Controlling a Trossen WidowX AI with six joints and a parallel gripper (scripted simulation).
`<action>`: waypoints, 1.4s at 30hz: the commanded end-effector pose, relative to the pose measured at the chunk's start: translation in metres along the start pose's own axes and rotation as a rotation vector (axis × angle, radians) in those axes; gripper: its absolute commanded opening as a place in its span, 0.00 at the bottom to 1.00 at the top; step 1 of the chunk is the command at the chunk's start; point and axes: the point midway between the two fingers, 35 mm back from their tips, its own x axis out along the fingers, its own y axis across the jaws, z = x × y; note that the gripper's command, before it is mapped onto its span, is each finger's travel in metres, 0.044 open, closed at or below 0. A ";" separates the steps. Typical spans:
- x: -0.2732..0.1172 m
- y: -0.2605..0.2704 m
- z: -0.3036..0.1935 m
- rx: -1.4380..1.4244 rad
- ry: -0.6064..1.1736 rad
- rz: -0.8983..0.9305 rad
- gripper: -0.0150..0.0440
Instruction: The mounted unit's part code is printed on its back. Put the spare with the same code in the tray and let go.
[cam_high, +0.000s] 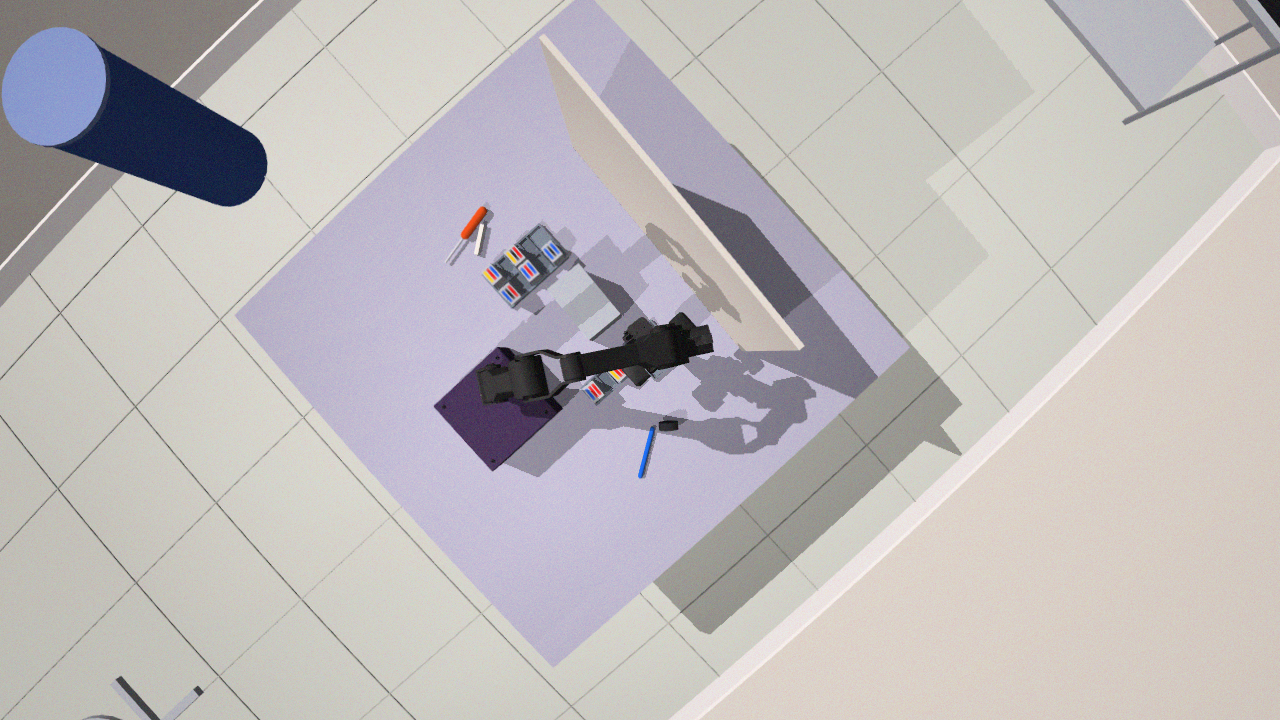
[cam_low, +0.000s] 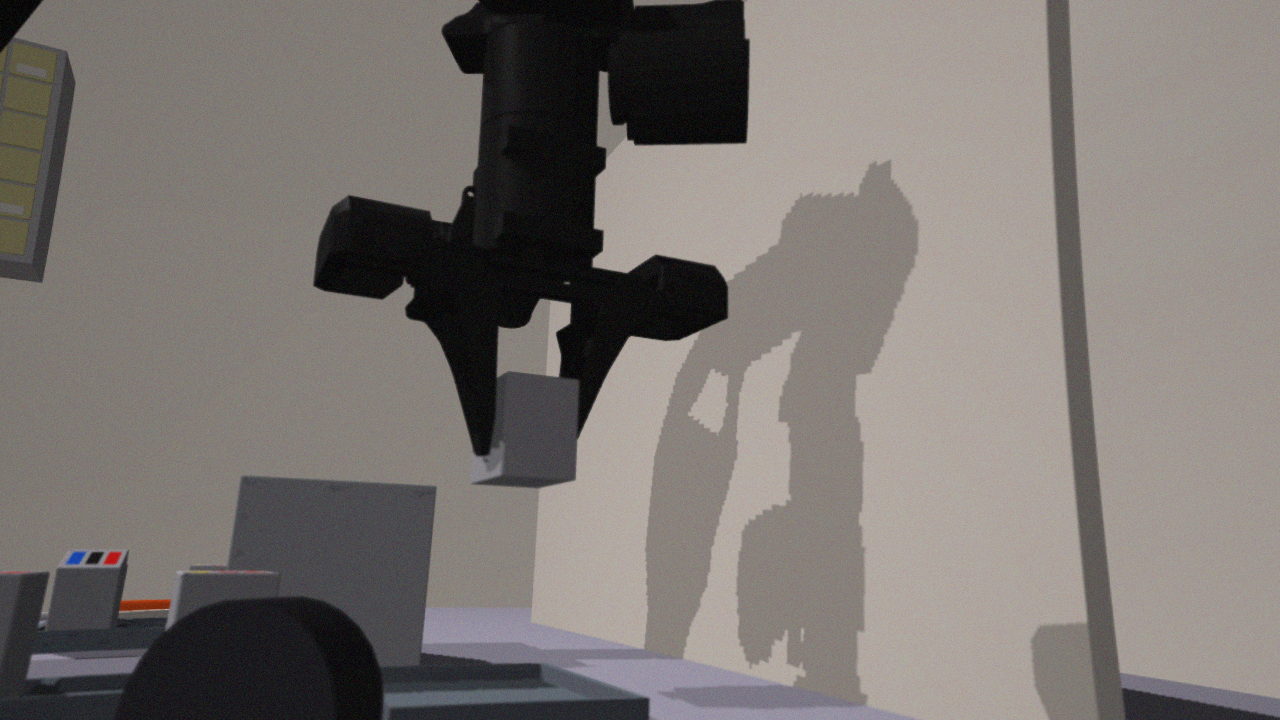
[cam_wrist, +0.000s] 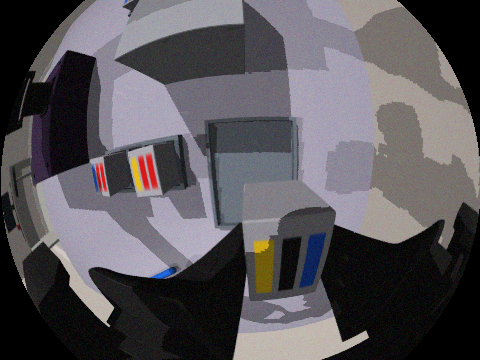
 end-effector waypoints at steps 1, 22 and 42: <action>0.009 0.001 0.002 -0.003 -0.010 0.007 0.25; 0.031 0.002 0.002 -0.003 -0.010 0.007 0.25; 0.052 0.004 0.004 -0.003 -0.010 0.007 0.25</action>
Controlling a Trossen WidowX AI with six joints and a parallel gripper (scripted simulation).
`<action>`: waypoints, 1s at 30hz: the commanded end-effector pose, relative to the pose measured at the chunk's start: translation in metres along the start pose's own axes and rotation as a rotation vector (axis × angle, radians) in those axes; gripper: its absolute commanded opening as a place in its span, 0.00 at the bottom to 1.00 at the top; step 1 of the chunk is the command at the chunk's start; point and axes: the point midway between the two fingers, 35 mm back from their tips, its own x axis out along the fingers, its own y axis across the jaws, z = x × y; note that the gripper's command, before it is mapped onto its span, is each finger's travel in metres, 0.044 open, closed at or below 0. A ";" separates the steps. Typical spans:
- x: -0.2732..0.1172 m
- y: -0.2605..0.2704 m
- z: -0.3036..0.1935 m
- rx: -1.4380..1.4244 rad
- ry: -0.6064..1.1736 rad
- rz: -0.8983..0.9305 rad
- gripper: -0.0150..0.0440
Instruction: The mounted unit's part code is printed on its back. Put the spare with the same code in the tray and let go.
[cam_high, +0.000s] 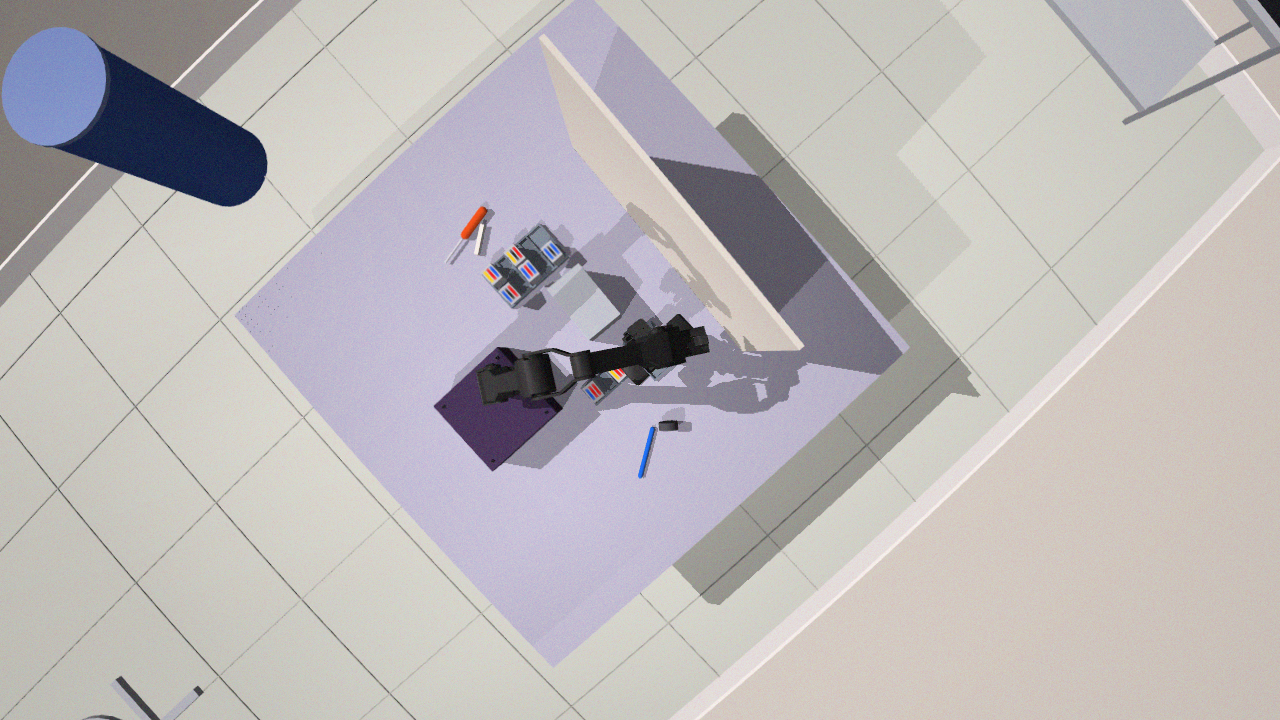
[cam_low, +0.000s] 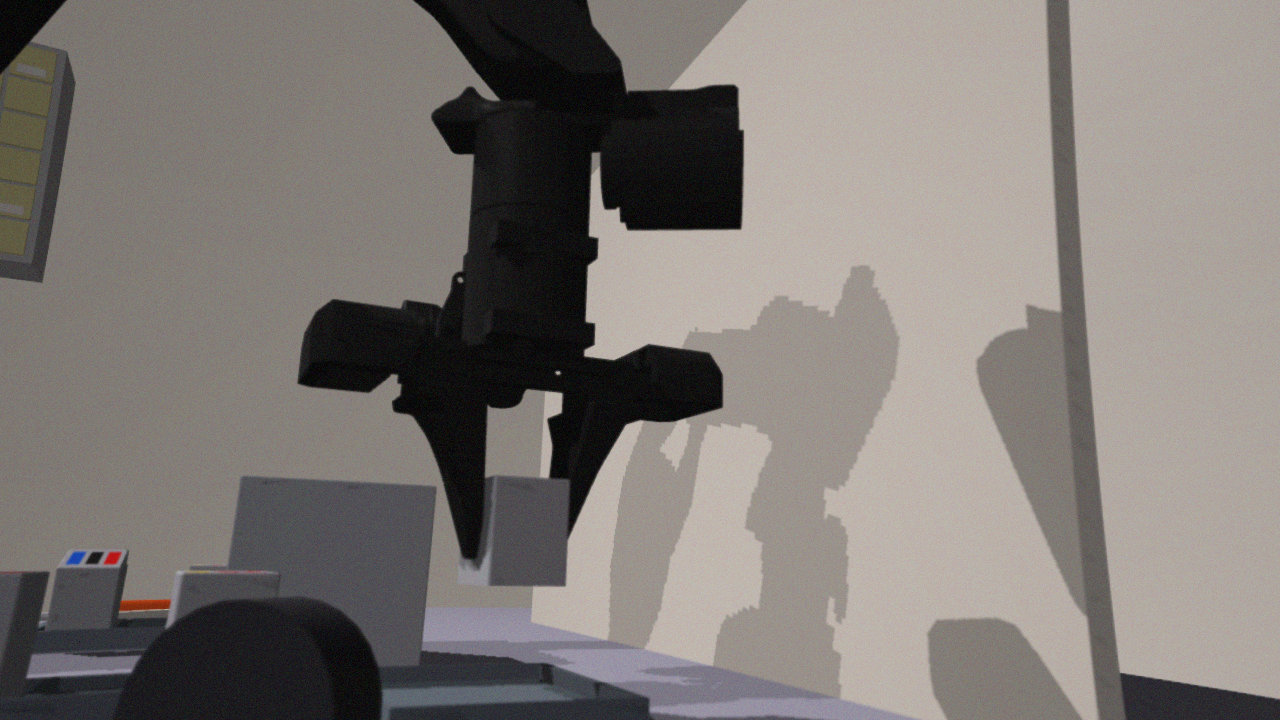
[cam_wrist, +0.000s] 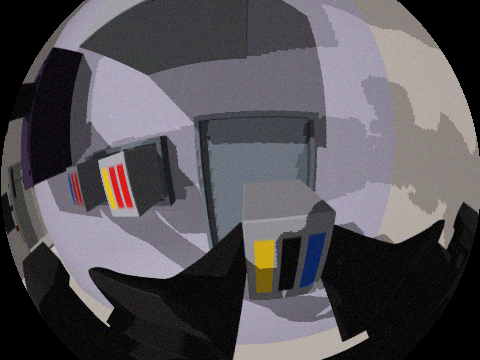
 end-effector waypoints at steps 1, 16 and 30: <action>0.008 0.002 0.002 -0.003 -0.010 0.007 0.25; 0.024 0.005 0.004 -0.003 -0.010 0.007 0.25; 0.038 0.008 0.006 -0.003 -0.010 0.008 0.25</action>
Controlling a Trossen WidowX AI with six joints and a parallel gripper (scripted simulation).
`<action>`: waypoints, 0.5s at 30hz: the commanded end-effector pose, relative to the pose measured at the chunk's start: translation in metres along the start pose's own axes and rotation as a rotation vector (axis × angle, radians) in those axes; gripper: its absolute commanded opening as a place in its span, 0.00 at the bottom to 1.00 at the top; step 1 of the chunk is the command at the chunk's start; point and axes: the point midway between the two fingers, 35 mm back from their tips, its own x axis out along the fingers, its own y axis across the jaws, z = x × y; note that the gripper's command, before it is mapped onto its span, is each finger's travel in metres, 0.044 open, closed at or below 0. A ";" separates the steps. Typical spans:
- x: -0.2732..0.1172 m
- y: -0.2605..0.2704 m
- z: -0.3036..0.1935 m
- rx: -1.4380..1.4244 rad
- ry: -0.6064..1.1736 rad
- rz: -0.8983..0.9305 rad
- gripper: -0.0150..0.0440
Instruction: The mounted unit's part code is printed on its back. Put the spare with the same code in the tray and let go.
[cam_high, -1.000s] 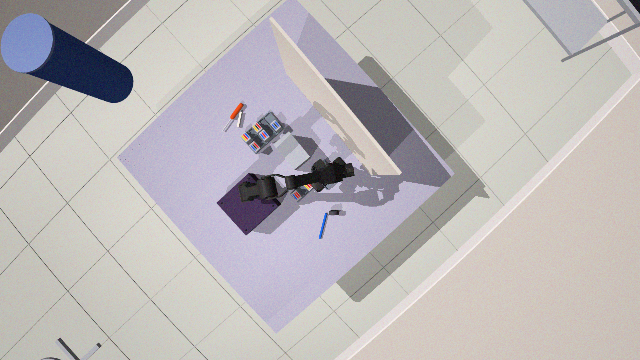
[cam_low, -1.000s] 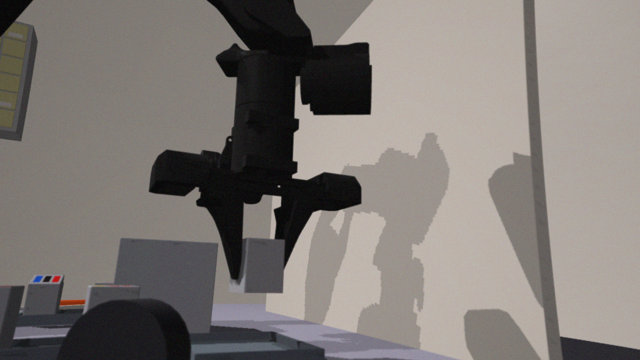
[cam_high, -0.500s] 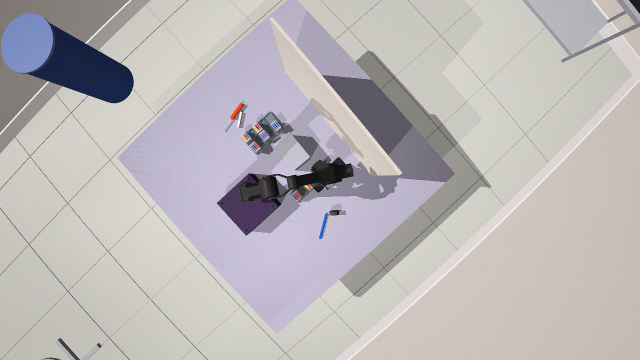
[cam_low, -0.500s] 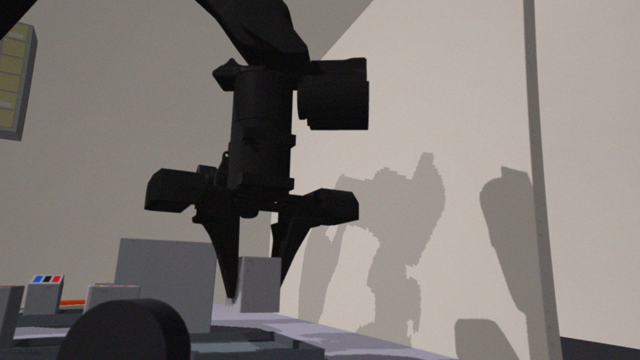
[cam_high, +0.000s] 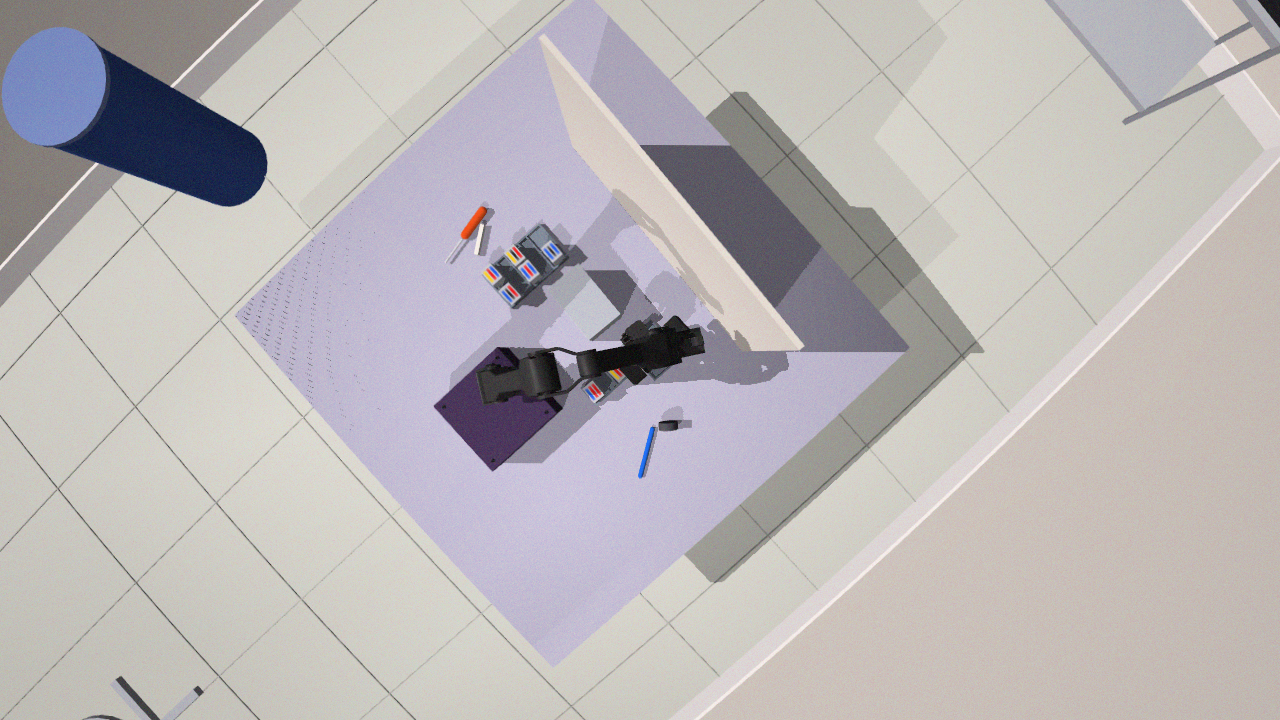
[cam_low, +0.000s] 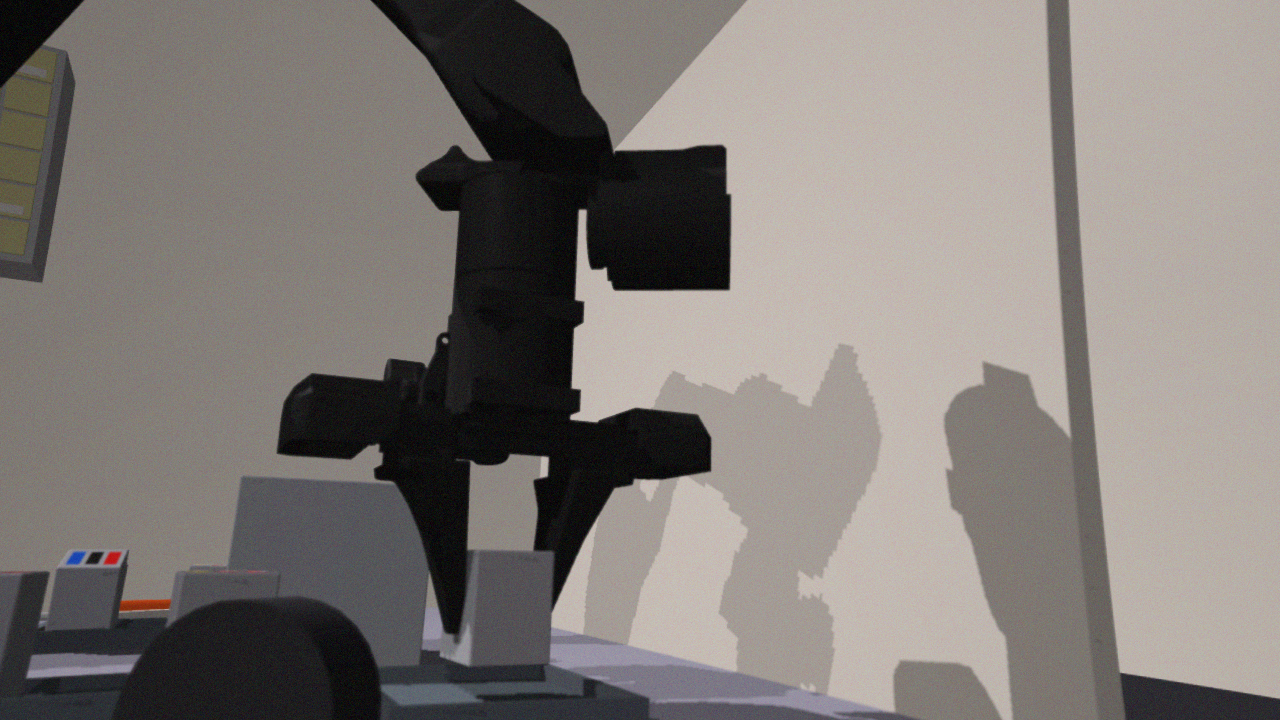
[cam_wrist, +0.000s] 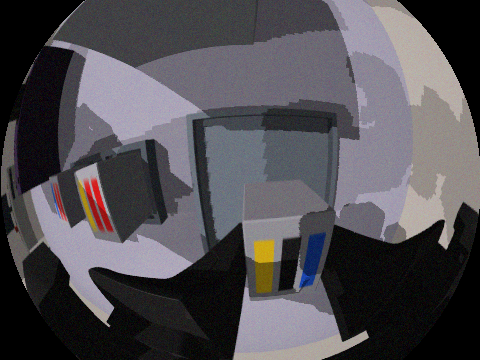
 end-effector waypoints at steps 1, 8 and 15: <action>0.008 0.003 0.003 -0.003 -0.010 0.007 0.25; 0.005 0.002 0.001 0.000 -0.003 0.005 0.30; 0.005 0.002 0.001 0.000 -0.003 0.005 0.61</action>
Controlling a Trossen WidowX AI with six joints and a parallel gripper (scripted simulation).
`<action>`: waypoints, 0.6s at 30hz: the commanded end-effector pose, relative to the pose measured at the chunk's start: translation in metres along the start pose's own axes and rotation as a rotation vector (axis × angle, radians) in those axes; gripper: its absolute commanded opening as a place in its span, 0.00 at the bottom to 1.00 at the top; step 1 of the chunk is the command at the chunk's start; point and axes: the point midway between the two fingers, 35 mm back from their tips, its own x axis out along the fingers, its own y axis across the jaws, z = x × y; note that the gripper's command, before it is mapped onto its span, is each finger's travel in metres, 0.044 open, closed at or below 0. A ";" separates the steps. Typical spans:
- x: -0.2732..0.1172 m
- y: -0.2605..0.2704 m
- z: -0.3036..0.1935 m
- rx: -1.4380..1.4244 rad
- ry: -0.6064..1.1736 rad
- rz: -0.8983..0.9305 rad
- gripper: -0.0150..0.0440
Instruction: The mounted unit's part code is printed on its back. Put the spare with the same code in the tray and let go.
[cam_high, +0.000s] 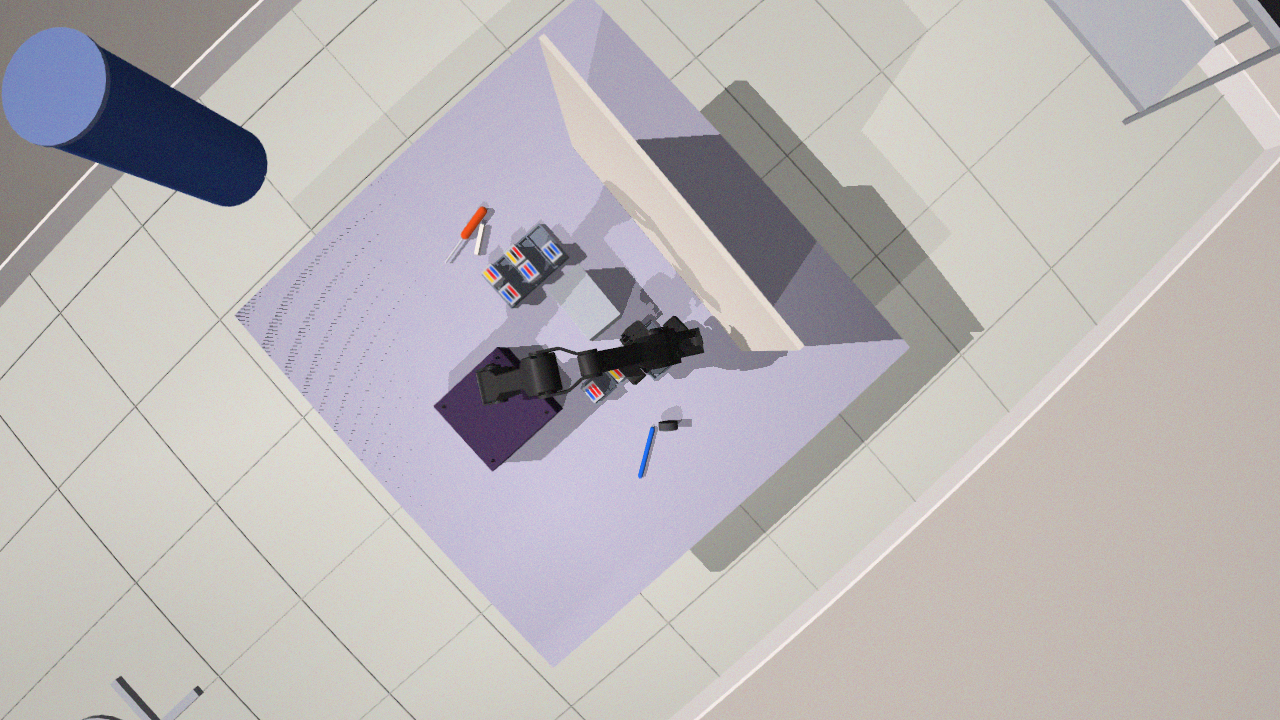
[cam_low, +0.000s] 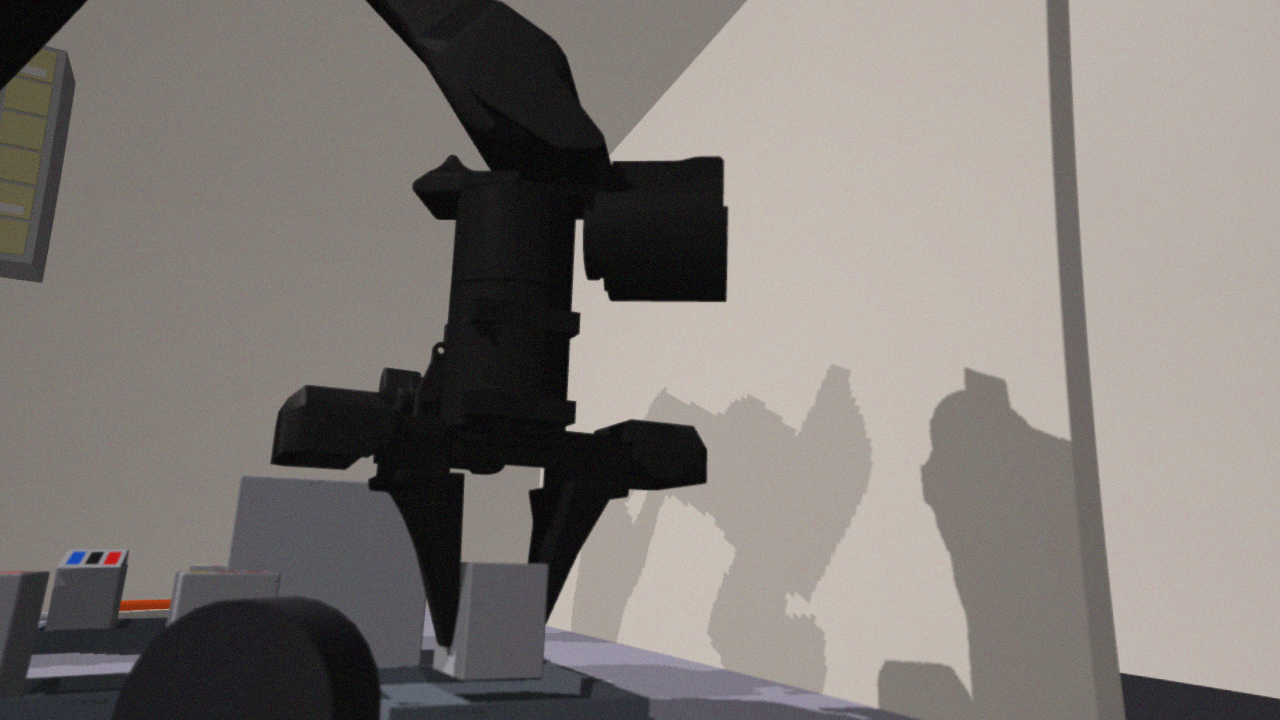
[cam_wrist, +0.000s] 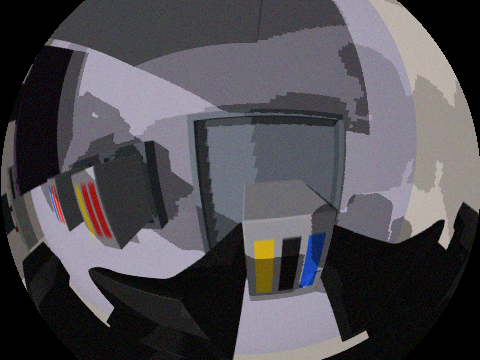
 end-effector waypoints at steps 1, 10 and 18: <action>0.000 0.000 0.000 0.000 0.001 -0.001 0.65; -0.003 -0.001 0.000 0.000 0.000 -0.001 1.00; -0.107 0.000 0.000 -0.003 -0.006 0.001 1.00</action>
